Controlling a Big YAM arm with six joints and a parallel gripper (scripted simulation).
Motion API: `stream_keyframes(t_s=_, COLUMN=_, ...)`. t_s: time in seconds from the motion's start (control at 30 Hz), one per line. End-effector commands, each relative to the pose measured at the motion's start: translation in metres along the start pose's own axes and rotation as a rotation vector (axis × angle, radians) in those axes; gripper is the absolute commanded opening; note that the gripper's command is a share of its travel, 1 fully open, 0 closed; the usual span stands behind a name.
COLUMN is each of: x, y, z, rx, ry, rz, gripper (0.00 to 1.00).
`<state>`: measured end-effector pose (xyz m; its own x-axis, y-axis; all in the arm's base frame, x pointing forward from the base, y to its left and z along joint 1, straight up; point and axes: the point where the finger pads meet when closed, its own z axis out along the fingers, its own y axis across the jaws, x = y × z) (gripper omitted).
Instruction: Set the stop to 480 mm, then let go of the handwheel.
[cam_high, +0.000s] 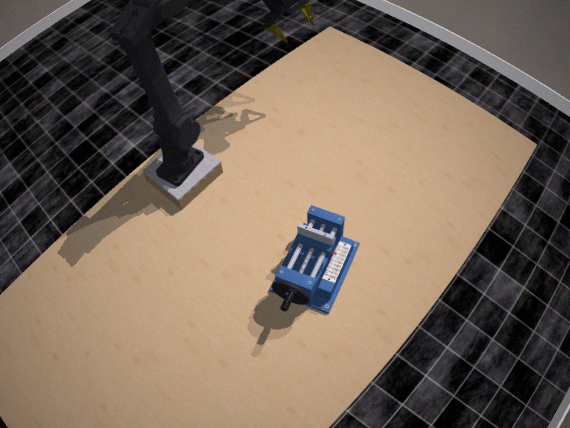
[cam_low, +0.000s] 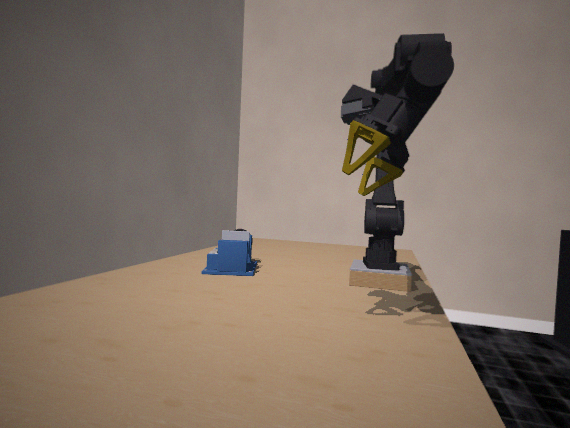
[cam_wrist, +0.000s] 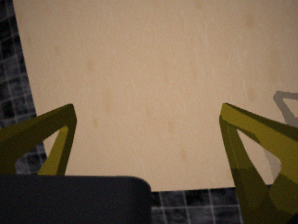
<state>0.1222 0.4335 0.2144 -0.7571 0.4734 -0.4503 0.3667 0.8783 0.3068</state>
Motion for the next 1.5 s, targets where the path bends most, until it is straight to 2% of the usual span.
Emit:
stream_keyframes(t_s=0.0, x=-0.007, y=0.036, z=-0.030, rx=-0.053, ry=0.017, rz=0.033, gripper=1.00)
stream_keyframes(t_s=0.07, x=-0.012, y=0.040, z=-0.040, rx=-0.053, ry=0.018, rz=0.033, gripper=1.00)
stream_keyframes(t_s=0.13, x=-0.027, y=0.042, z=-0.063, rx=-0.082, ry=0.028, rz=0.052, gripper=1.00)
stream_keyframes(t_s=0.27, x=-0.034, y=0.045, z=-0.075, rx=-0.082, ry=0.029, rz=0.052, gripper=1.00)
stream_keyframes(t_s=0.4, x=-0.033, y=0.047, z=-0.074, rx=-0.071, ry=0.024, rz=0.045, gripper=1.00)
stream_keyframes(t_s=1.47, x=-0.032, y=0.049, z=-0.074, rx=-0.079, ry=0.028, rz=0.051, gripper=1.00)
